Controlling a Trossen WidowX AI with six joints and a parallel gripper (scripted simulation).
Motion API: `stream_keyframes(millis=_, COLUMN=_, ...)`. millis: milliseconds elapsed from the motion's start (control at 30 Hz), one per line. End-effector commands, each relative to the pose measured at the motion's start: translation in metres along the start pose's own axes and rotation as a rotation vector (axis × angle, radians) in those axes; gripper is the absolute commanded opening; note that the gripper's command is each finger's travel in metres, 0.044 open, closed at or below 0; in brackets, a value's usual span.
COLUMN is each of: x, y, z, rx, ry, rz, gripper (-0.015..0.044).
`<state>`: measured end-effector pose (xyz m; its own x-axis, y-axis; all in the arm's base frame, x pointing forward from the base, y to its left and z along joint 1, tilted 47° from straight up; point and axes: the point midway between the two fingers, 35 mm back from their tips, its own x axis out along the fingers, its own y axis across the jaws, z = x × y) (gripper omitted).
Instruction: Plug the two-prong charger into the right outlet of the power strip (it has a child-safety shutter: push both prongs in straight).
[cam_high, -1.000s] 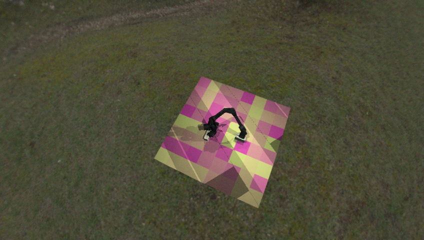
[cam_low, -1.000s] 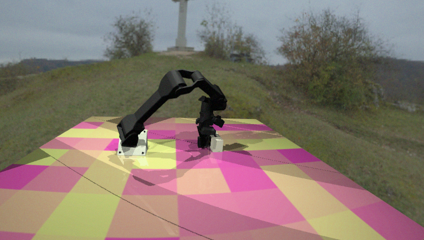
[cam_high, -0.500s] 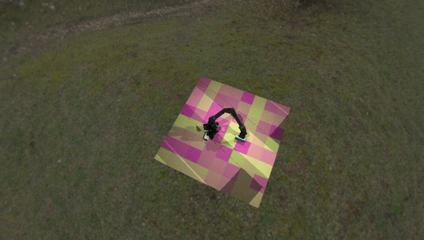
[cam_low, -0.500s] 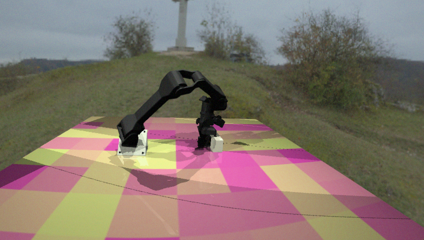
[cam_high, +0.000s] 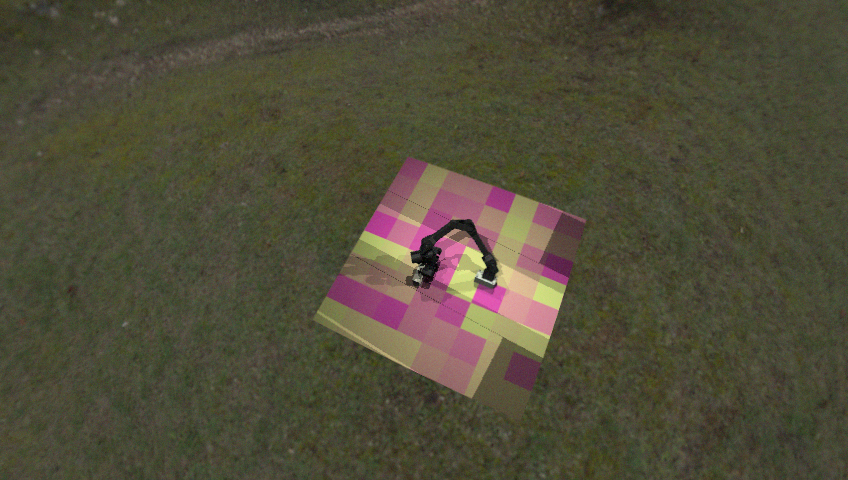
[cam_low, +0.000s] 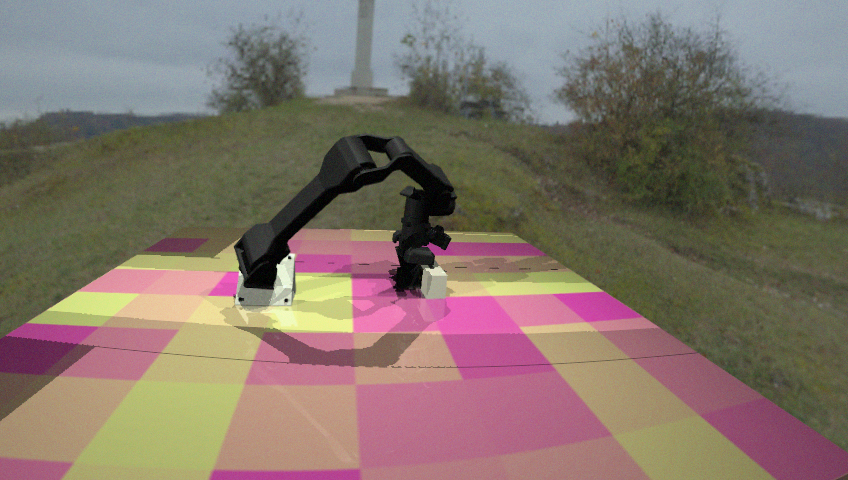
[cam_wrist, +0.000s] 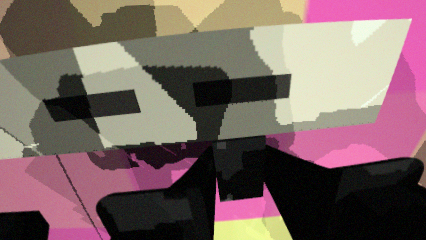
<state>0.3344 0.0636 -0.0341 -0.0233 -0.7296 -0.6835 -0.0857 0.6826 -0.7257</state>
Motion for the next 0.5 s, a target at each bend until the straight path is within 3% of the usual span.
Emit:
stream_keyframes(millis=0, x=-0.0007, y=-0.0013, z=0.0092, rx=0.019, ry=-0.018, rz=0.006, gripper=0.0000)
stream_keyframes(millis=467, x=-0.0001, y=-0.0015, z=0.0148, rx=0.019, ry=-0.018, rz=0.006, gripper=0.0000)
